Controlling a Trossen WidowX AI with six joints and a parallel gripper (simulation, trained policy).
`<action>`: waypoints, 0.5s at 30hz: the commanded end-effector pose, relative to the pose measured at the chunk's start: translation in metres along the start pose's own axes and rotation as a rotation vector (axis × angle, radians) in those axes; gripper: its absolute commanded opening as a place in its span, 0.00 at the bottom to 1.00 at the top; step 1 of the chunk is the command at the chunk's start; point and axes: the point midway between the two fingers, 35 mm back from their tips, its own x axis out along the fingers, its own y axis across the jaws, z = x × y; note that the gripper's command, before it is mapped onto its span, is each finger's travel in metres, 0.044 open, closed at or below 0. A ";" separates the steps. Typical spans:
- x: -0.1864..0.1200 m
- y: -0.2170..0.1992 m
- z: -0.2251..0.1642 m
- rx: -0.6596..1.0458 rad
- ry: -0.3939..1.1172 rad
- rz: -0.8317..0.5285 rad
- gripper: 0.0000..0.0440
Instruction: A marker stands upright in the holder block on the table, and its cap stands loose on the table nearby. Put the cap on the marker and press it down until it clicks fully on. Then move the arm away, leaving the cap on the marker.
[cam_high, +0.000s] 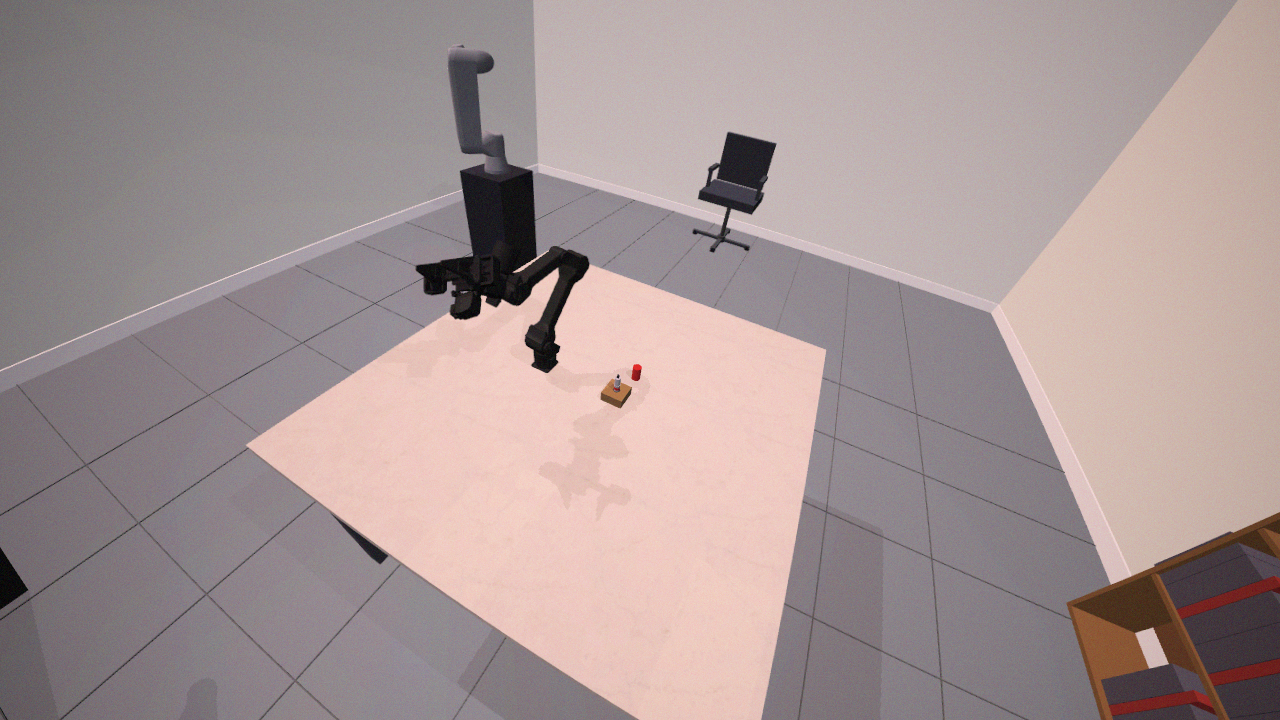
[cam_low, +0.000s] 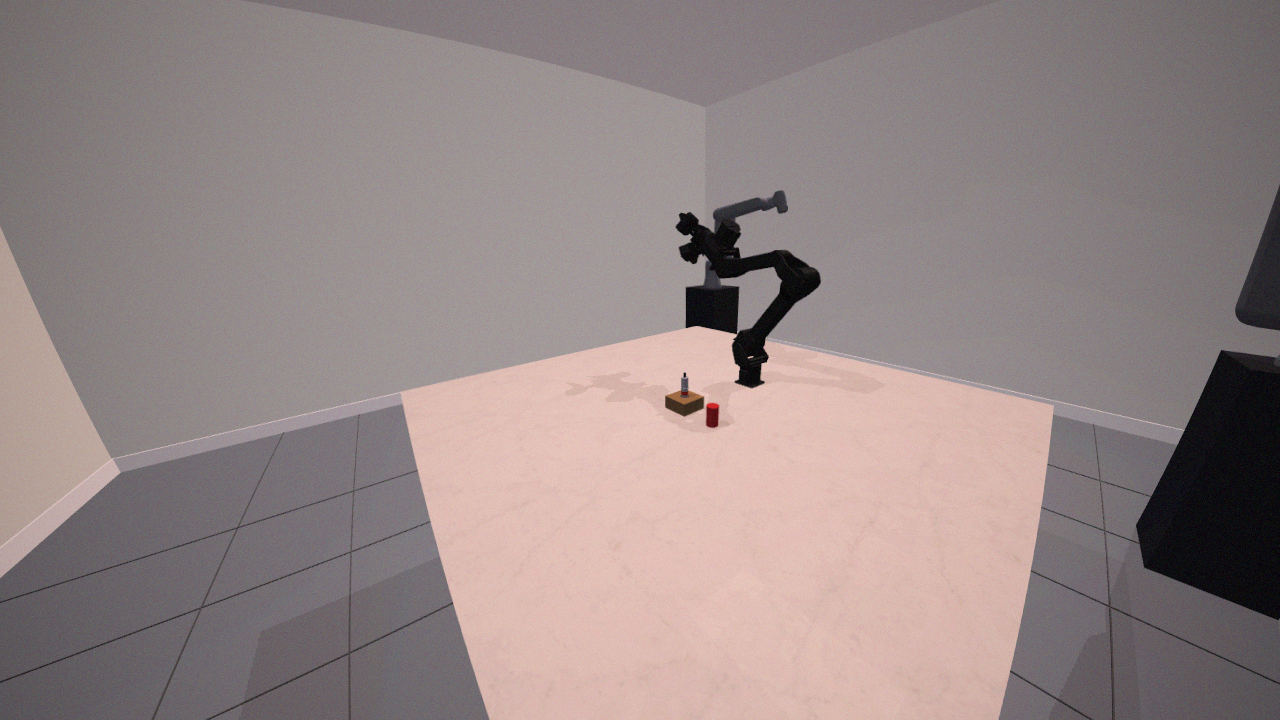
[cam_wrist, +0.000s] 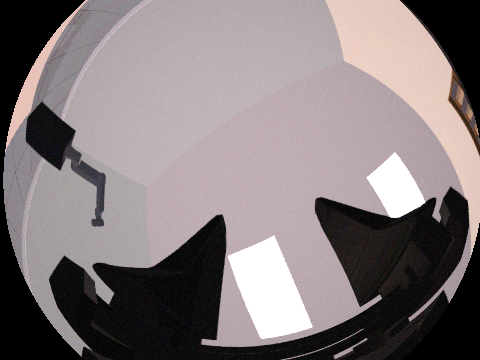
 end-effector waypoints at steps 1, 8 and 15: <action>0.002 -0.003 0.002 0.020 -0.017 0.005 0.67; 0.004 -0.009 0.014 0.061 -0.079 0.012 0.68; 0.006 -0.015 0.027 0.100 -0.142 0.019 0.68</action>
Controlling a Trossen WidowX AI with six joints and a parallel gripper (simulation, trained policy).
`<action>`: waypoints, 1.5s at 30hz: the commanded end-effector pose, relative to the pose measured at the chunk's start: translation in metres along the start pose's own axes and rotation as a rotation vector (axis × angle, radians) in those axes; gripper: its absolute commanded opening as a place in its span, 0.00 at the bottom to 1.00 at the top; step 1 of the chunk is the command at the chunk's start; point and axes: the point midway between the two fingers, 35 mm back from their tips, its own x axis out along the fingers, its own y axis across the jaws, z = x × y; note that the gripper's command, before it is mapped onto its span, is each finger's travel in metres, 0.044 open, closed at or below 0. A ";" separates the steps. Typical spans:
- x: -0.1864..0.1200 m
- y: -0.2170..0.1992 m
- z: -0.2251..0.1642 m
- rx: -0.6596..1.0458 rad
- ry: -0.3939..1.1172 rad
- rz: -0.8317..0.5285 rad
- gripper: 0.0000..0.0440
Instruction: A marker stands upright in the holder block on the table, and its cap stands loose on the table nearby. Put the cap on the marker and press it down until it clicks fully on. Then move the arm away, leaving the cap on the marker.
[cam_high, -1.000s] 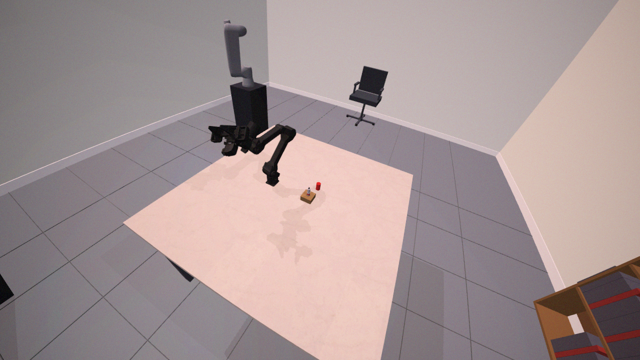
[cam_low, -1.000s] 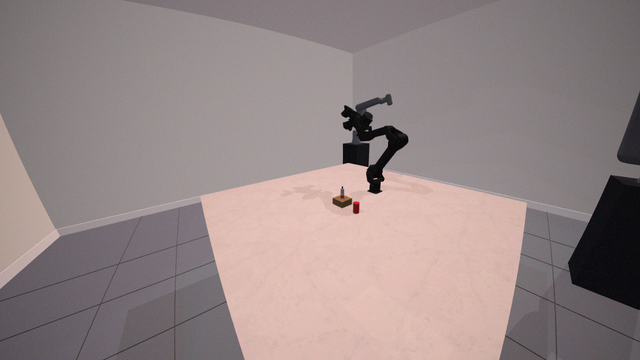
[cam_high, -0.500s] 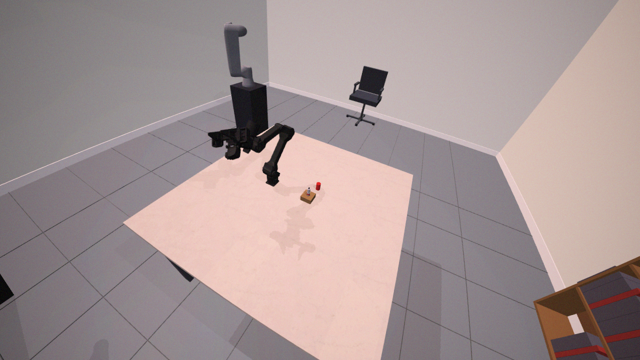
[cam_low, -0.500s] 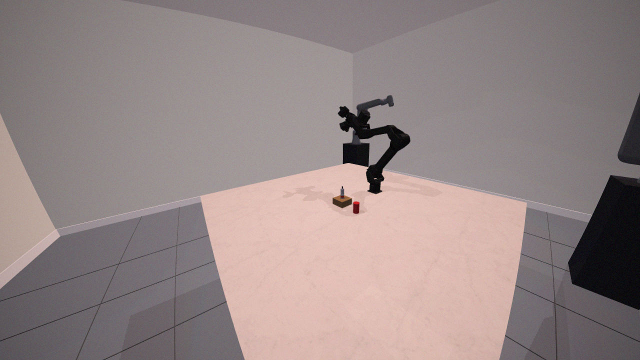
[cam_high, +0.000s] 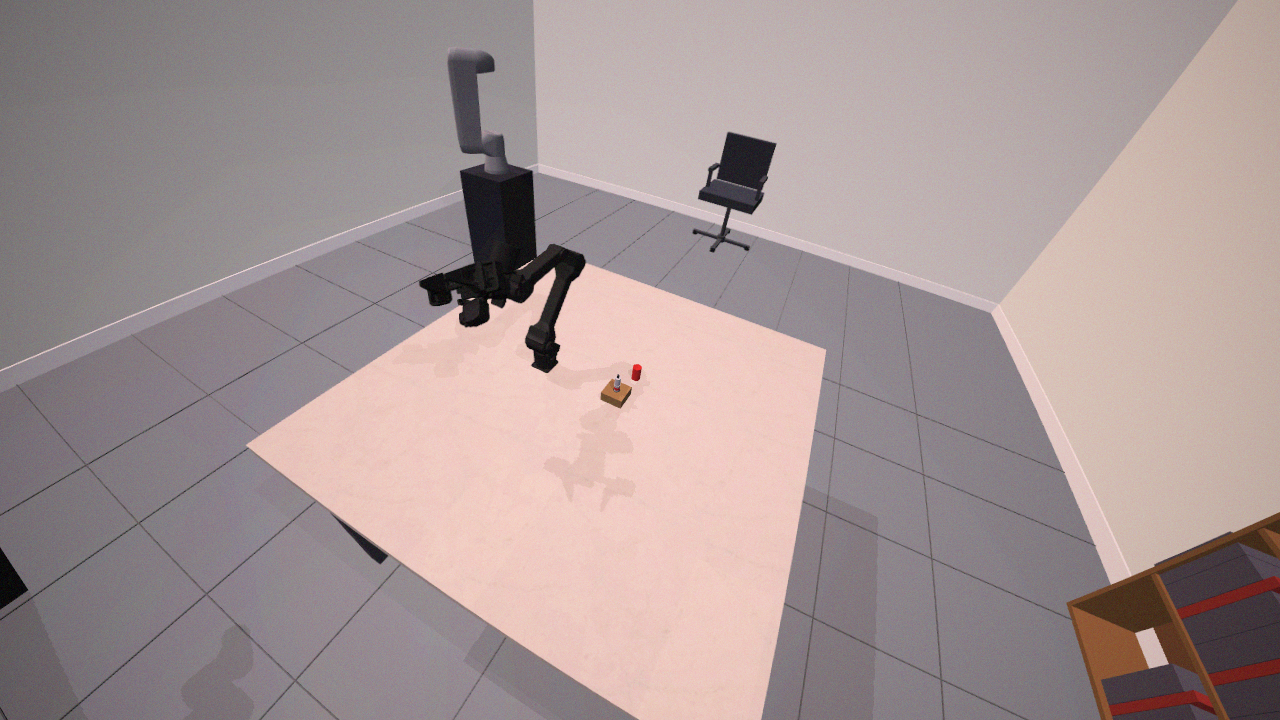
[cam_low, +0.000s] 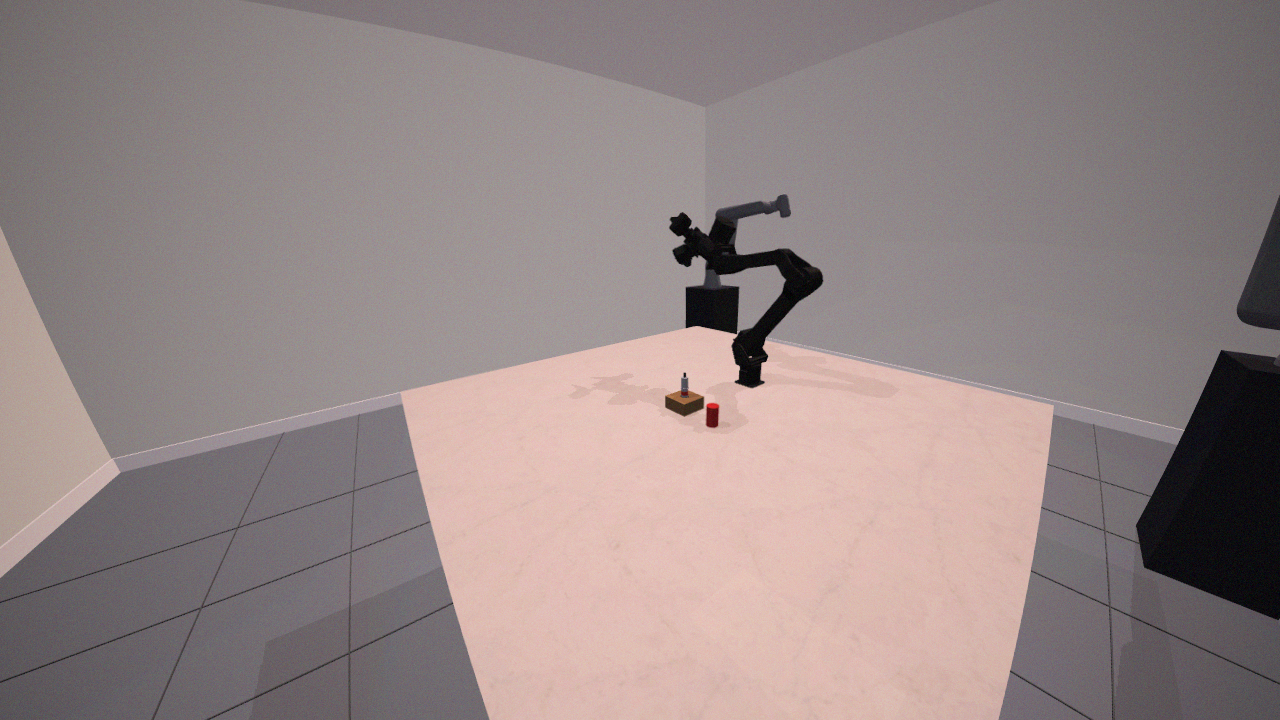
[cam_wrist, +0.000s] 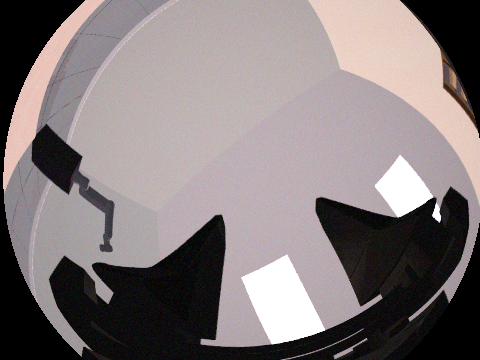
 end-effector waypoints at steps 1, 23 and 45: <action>0.002 -0.003 0.003 0.019 -0.019 0.006 0.68; 0.003 -0.022 0.046 0.134 -0.220 0.034 0.68; -0.005 -0.044 0.091 0.232 -0.423 0.072 0.69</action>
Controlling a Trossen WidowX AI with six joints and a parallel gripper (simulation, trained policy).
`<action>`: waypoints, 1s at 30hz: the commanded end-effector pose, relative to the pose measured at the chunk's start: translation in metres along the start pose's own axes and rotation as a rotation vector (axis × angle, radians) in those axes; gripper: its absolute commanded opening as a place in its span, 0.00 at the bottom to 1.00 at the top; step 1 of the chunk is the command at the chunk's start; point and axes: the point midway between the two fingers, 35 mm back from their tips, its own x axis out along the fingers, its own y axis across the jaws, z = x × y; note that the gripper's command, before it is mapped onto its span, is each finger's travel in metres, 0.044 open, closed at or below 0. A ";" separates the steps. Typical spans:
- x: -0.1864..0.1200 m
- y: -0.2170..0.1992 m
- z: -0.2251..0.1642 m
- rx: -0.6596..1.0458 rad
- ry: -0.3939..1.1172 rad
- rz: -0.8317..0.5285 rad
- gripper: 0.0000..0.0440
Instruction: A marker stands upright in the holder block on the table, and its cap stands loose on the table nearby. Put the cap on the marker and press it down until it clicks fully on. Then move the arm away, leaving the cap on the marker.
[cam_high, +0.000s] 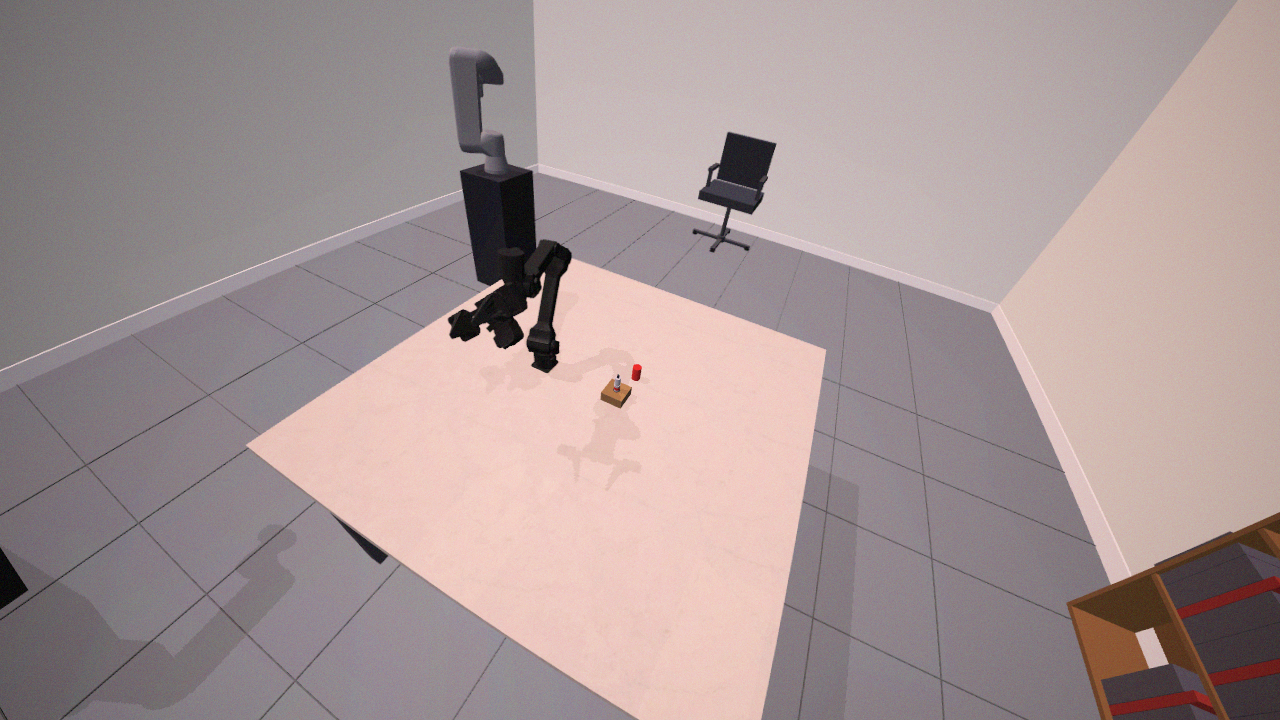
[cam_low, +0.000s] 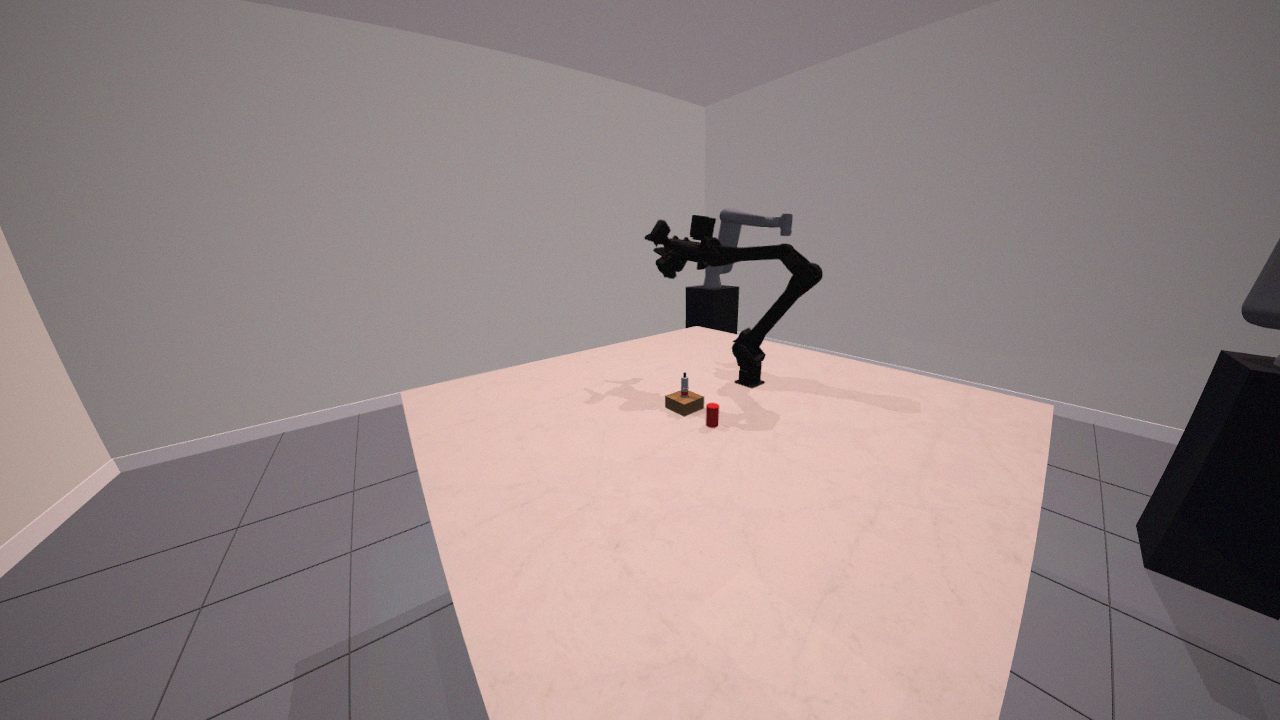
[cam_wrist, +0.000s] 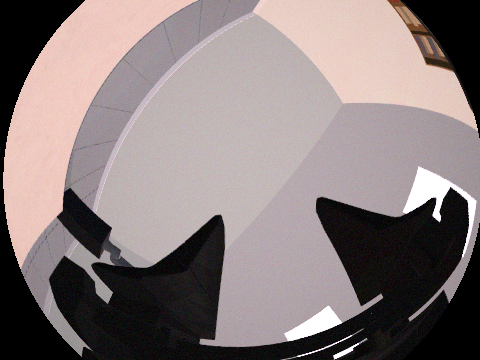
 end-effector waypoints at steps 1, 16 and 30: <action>0.001 -0.002 0.004 0.016 -0.020 0.008 0.69; 0.002 -0.011 0.038 0.075 -0.154 0.045 0.69; 0.000 -0.019 0.071 0.124 -0.276 0.087 0.70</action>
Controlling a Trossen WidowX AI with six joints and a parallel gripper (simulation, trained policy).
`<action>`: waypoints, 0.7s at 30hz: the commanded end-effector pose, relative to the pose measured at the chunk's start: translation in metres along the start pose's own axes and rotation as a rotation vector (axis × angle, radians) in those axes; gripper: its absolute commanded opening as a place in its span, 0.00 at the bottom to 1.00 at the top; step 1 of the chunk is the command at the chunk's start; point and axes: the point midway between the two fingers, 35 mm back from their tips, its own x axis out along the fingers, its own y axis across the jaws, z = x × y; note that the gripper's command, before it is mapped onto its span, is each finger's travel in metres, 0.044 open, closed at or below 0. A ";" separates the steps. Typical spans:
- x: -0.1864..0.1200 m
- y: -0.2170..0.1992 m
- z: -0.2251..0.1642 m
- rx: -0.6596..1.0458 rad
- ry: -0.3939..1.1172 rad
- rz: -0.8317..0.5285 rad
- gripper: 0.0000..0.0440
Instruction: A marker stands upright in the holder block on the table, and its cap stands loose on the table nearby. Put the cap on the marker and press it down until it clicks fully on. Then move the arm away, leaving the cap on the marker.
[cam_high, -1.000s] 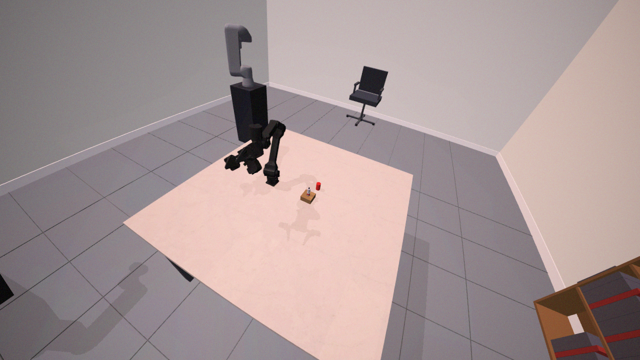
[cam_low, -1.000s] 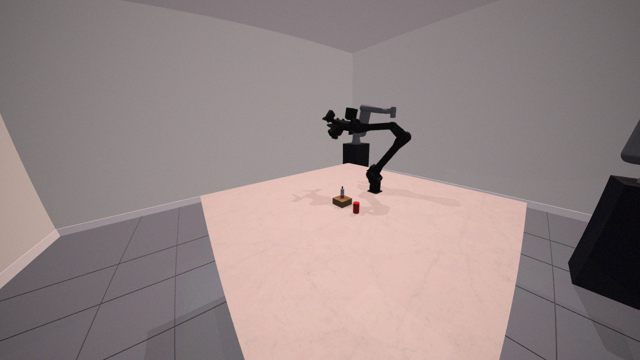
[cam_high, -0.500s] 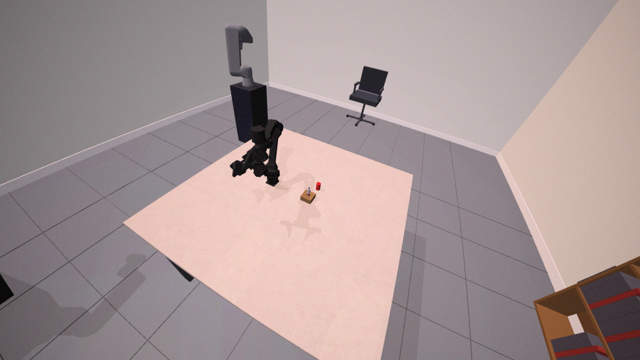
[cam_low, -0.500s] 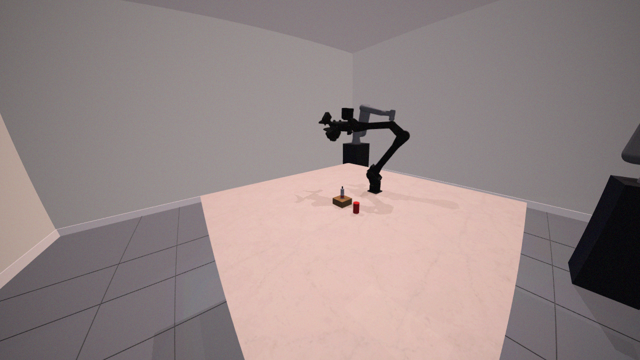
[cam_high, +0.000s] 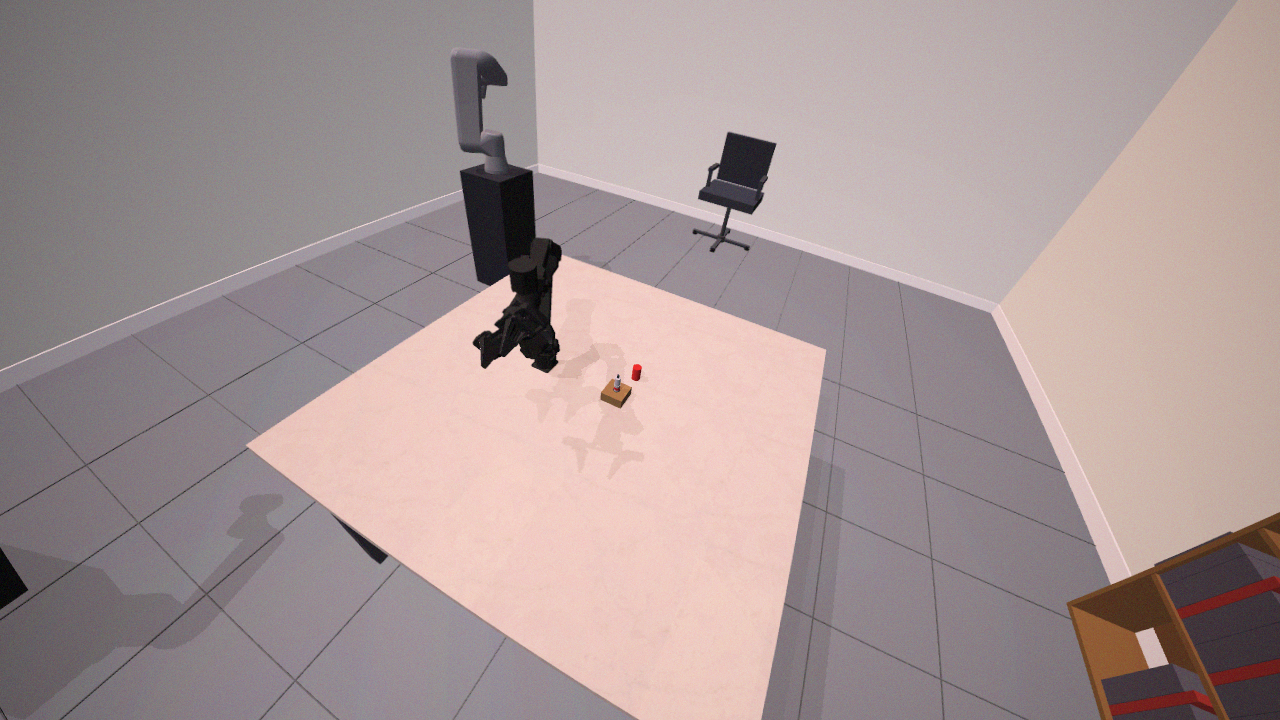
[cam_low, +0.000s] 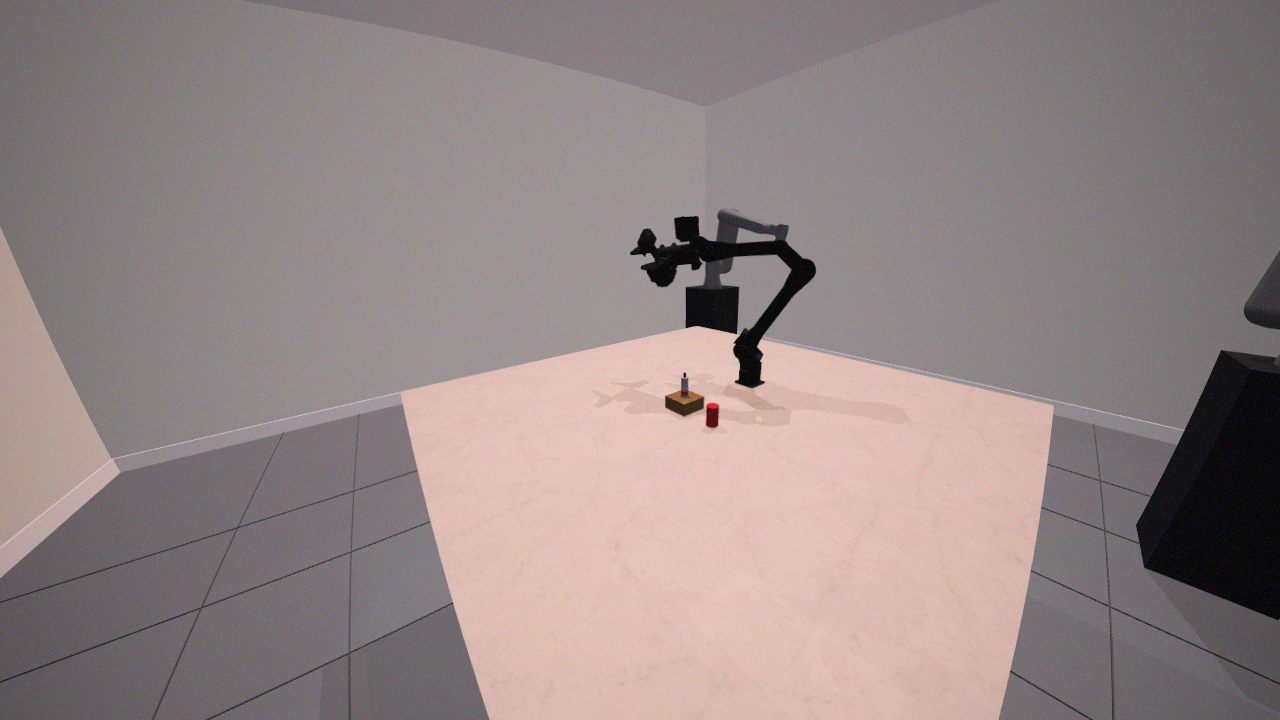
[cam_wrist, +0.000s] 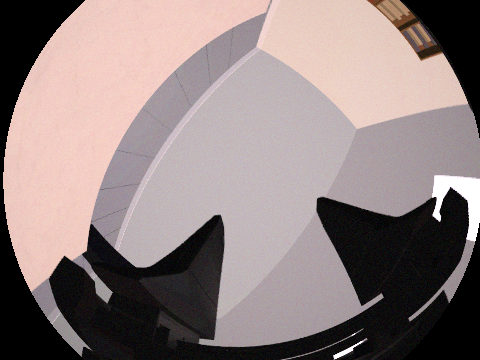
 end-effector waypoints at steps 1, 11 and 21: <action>0.001 -0.002 0.005 0.014 -0.018 0.011 0.70; 0.003 -0.006 0.029 0.046 -0.101 0.045 0.70; 0.004 -0.010 0.053 0.075 -0.181 0.083 0.70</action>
